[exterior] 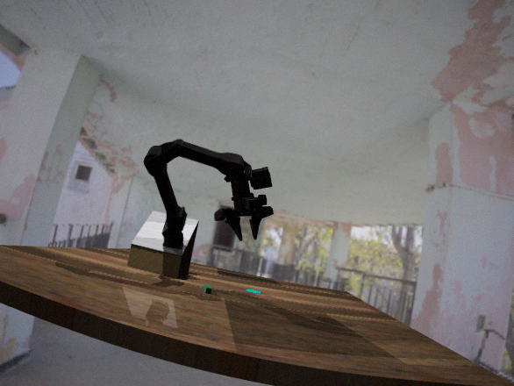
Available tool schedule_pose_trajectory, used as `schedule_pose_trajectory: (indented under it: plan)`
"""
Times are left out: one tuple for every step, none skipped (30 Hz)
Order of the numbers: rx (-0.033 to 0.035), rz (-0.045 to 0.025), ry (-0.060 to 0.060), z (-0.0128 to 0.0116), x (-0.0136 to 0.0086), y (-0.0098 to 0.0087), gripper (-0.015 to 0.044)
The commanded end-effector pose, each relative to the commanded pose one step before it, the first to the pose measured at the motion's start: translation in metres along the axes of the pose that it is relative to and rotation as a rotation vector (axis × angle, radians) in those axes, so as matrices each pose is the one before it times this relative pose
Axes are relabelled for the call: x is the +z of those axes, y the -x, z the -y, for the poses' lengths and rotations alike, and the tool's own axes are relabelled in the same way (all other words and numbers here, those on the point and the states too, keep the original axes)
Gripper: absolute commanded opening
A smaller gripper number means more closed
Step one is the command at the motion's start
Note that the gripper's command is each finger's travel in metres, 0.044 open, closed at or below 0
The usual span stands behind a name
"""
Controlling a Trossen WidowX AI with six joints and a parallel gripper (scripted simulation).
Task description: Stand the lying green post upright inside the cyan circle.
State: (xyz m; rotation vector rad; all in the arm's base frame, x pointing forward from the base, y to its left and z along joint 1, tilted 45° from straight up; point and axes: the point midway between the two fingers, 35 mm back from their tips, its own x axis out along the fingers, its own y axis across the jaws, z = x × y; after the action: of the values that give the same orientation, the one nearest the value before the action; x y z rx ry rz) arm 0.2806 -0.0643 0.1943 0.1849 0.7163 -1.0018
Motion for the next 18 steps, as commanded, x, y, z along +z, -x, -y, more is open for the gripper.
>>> schedule_pose_trajectory:
  plan:
    - [-0.07048, -0.05479, -0.0634, 0.02221, -0.01163, -0.01028, 0.0233]
    - [-0.02252, -0.01489, -0.0192, 0.00670, -0.00262, -0.00329, 0.0233]
    - [-0.02282, -0.01465, -0.0194, 0.00671, -0.00252, -0.00328, 0.0233]
    - [-0.02311, -0.01440, -0.0196, 0.00672, -0.00242, -0.00327, 0.0233]
    - [-0.02340, -0.01415, -0.0197, 0.00673, -0.00232, -0.00326, 0.0233]
    - [-0.02368, -0.01389, -0.0199, 0.00674, -0.00222, -0.00324, 0.0233]
    - [-0.02396, -0.01362, -0.0200, 0.00674, -0.00212, -0.00323, 0.0233]
    - [-0.02423, -0.01334, -0.0202, 0.00674, -0.00202, -0.00322, 0.0233]
    - [-0.02450, -0.01306, -0.0204, 0.00674, -0.00192, -0.00321, 0.0233]
    - [-0.02058, -0.01064, -0.0170, 0.00560, -0.00151, -0.00267, 0.0233]
    - [-0.01244, -0.00629, -0.0103, 0.00335, -0.00086, -0.00161, 0.0233]
    - [-0.00416, -0.00208, -0.0034, 0.00112, -0.00028, -0.00054, 0.0233]
    - [0.00000, 0.00000, 0.0000, 0.00000, 0.00000, 0.00000, 0.0233]
    - [0.00000, 0.00000, 0.0000, 0.00000, 0.00000, 0.00000, 0.0233]
    - [-0.00002, -0.00060, -0.0004, -0.00020, -0.00006, -0.00072, 0.0233]
    - [-0.00004, -0.00176, -0.0012, -0.00060, -0.00018, -0.00217, 0.0233]
    - [-0.00002, -0.00282, -0.0021, -0.00095, -0.00027, -0.00363, 0.0233]
    - [0.00004, -0.00371, -0.0029, -0.00123, -0.00032, -0.00510, 0.0233]
